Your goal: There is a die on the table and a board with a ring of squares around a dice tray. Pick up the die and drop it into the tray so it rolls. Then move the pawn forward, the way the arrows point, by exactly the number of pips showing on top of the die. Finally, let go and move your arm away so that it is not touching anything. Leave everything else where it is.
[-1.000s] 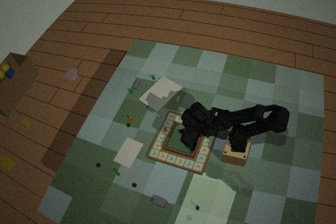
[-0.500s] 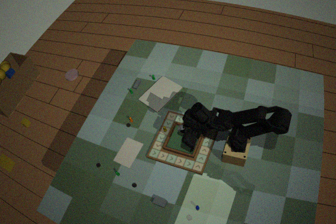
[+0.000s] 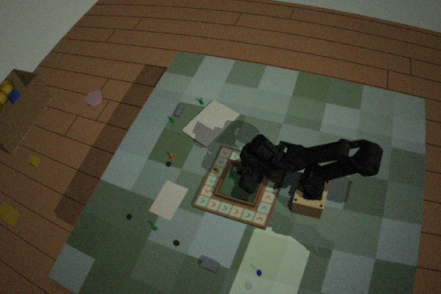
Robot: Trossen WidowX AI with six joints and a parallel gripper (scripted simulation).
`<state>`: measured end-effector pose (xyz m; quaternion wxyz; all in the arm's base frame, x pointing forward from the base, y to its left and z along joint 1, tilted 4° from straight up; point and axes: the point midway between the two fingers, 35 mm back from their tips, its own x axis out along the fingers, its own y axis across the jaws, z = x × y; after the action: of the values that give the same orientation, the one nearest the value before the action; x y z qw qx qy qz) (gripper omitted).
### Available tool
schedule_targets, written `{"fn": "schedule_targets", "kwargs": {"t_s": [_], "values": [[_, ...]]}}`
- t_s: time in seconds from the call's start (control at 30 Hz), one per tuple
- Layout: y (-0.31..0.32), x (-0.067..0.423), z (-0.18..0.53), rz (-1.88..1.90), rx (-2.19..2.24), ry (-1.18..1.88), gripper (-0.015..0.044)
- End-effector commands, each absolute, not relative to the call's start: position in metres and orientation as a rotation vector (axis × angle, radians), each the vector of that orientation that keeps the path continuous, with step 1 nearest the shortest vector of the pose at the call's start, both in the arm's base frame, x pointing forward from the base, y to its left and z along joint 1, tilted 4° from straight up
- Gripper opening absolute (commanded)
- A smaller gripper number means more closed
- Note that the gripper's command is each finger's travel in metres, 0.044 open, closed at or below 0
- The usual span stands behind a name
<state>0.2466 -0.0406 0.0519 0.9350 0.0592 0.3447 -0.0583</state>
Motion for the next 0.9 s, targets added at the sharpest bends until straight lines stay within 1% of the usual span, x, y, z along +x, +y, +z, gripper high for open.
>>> {"fn": "schedule_targets", "kwargs": {"t_s": [0.0, 0.7, 0.87], "values": [[-0.0395, 0.2452, 0.0501, -0.113, 0.121, 0.711, 0.0000], [-0.0406, 0.2466, 0.0519, -0.119, 0.121, 0.705, 0.0000], [-0.0406, 0.2466, 0.0519, -0.119, 0.121, 0.705, 0.0131]]}}
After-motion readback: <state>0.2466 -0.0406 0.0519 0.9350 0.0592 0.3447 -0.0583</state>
